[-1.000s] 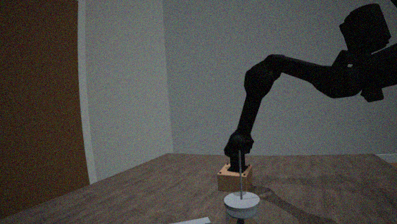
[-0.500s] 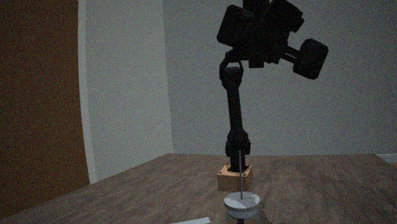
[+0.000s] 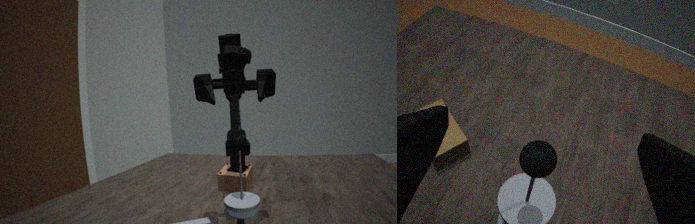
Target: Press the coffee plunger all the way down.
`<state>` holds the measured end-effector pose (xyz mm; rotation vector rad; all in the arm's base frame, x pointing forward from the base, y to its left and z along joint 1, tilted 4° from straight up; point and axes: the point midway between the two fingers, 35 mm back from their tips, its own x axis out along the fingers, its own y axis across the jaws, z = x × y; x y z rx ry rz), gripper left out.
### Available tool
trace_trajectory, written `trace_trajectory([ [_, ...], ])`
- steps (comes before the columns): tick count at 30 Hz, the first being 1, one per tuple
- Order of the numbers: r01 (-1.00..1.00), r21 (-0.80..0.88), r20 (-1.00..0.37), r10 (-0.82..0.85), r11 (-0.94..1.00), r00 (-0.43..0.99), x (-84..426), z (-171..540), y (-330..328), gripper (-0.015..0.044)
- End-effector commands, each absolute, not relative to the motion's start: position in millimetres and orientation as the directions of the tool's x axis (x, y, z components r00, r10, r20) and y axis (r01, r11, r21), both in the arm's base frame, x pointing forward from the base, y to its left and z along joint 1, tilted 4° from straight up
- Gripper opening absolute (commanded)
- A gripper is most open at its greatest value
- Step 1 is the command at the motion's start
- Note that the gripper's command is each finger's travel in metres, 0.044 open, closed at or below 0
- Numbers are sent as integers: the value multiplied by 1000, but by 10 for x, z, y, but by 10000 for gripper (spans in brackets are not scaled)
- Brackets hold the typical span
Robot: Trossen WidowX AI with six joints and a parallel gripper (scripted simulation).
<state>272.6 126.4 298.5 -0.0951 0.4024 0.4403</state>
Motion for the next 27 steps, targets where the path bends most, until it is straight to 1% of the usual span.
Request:
trace_trajectory([
  [1, -428, 8, -421, 391, 904, 818, 2737, 2672, 1264, 440],
  [4, -425, 10, -422, 389, 905, 819, 2739, 2457, 1257, 440],
  [27, -422, 10, -420, 387, 906, 821, 2981, 2337, 1360, 440],
])
